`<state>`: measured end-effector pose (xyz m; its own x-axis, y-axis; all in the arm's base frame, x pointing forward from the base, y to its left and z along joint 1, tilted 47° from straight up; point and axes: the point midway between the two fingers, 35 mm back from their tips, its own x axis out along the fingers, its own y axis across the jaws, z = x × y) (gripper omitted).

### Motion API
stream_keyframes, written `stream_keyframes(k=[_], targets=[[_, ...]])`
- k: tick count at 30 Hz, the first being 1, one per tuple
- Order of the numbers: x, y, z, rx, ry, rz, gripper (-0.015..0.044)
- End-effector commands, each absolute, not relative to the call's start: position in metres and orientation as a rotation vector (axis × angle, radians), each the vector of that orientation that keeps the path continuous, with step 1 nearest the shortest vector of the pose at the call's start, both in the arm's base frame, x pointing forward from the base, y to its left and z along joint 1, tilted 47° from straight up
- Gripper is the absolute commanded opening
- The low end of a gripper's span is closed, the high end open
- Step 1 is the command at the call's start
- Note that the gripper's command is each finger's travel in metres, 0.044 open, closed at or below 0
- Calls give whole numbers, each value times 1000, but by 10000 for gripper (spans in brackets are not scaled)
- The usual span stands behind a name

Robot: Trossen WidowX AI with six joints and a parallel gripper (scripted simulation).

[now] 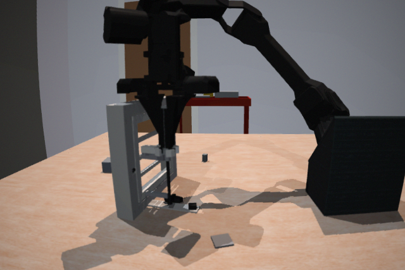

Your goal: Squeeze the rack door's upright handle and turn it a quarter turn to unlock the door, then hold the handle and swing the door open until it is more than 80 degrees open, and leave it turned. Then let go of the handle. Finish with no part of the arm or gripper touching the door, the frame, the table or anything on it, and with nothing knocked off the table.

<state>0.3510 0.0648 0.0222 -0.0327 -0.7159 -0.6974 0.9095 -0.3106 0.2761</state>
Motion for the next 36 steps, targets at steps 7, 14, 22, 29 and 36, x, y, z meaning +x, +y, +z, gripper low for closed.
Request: stream_keyframes(k=[7,14,22,29,36], targets=[[351,65,22,922,287,-1658,60],[351,65,22,922,287,-1658,15],[347,65,23,848,366,-1630,15],[340,64,24,729,488,-1579,15],[330,63,25,609,604,-1522,15]])
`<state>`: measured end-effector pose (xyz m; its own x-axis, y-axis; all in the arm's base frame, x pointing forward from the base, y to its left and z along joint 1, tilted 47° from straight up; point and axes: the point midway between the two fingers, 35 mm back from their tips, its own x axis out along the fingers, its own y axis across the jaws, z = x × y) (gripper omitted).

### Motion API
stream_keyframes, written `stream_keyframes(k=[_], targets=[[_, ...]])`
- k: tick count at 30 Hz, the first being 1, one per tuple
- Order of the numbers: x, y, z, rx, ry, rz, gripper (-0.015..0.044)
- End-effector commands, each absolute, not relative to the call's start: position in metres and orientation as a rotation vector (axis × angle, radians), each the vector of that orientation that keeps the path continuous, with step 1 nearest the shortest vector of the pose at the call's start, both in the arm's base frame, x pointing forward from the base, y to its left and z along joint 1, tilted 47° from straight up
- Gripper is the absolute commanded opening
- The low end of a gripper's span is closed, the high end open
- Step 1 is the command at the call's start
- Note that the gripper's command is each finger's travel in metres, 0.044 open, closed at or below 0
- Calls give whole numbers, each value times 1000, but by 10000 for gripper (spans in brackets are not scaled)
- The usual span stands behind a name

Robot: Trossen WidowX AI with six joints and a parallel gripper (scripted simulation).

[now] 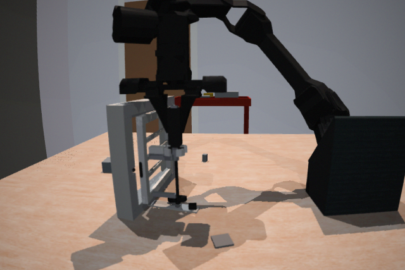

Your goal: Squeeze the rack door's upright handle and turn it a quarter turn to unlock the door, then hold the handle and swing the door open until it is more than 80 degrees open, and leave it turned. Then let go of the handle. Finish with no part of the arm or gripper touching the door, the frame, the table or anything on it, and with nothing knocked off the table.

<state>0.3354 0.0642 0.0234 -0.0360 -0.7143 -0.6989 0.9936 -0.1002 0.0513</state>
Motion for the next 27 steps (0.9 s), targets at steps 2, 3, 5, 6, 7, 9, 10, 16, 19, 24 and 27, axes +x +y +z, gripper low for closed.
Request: stream_keyframes(k=[2,3,5,6,7,9,10,16,19,24,27], targets=[[326,63,25,575,637,-1505,15],[324,63,26,557,653,-1496,15],[320,62,26,523,685,-1478,15],[318,62,27,507,699,-1470,15],[316,61,27,491,714,-1461,15],[312,61,28,464,739,-1447,15],[309,60,29,451,751,-1439,15],[297,57,32,378,815,-1398,15],[291,55,35,338,849,-1375,15],[280,51,39,275,902,-1337,15],[274,48,42,237,934,-1314,15]])
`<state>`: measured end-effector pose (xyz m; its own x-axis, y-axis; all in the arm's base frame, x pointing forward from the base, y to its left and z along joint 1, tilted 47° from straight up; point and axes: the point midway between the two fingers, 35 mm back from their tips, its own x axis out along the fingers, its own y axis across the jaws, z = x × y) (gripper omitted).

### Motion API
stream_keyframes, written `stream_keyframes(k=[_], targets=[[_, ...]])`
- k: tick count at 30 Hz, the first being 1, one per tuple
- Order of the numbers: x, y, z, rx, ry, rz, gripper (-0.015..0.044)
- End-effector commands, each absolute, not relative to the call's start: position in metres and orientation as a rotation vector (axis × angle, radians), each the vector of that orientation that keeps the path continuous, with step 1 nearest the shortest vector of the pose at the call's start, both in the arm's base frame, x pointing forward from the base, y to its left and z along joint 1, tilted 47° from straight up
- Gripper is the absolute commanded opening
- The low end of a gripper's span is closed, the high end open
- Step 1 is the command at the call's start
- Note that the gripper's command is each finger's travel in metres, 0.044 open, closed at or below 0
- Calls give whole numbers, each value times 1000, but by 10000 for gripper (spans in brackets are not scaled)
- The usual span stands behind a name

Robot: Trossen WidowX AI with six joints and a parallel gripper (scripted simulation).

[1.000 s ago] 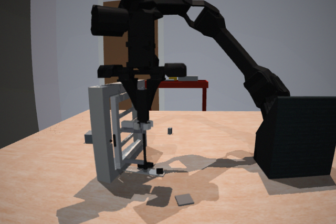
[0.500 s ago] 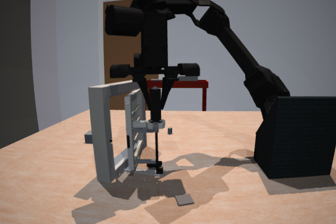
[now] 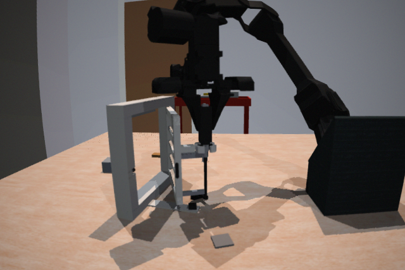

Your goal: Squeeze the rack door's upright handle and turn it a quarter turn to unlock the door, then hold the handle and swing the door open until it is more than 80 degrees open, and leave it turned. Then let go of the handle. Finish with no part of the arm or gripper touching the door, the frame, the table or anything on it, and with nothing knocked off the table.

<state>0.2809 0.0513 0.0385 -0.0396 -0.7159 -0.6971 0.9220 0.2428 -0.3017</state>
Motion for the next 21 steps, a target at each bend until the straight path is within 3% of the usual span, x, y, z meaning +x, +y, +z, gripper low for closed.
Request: stream_keyframes(k=[1,21], targets=[[272,47,43,224,944,-1306,15],[235,22,70,-45,1152,-1123,15]])
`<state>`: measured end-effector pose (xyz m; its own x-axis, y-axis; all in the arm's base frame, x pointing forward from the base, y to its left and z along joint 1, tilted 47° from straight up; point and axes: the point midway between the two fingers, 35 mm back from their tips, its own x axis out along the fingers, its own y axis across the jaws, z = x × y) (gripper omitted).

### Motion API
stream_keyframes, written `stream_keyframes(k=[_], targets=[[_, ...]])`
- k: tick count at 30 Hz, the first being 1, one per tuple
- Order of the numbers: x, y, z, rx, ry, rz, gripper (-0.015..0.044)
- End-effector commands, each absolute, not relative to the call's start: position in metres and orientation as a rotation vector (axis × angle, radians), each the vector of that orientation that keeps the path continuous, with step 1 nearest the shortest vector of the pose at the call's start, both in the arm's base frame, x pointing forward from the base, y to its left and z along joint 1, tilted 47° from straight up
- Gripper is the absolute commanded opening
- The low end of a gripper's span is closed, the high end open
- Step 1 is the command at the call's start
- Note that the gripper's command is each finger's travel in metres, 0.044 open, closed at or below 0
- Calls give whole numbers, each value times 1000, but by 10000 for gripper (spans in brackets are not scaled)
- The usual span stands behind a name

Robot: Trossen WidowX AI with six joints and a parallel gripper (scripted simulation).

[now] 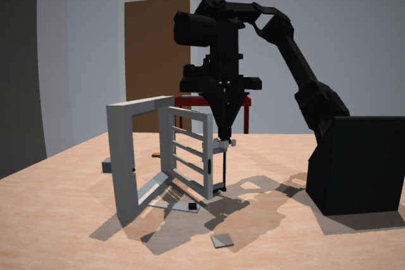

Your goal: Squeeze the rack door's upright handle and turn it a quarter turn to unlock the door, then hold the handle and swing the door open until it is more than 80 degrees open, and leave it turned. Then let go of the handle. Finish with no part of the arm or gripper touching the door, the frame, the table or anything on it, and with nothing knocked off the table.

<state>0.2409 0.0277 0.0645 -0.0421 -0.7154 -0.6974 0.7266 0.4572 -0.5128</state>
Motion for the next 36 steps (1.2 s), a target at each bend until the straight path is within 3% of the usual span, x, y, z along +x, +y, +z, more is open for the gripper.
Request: stream_keyframes(k=[1,36], targets=[[234,21,72,-59,1162,-1114,15],[208,-33,129,-484,1439,-771,15]])
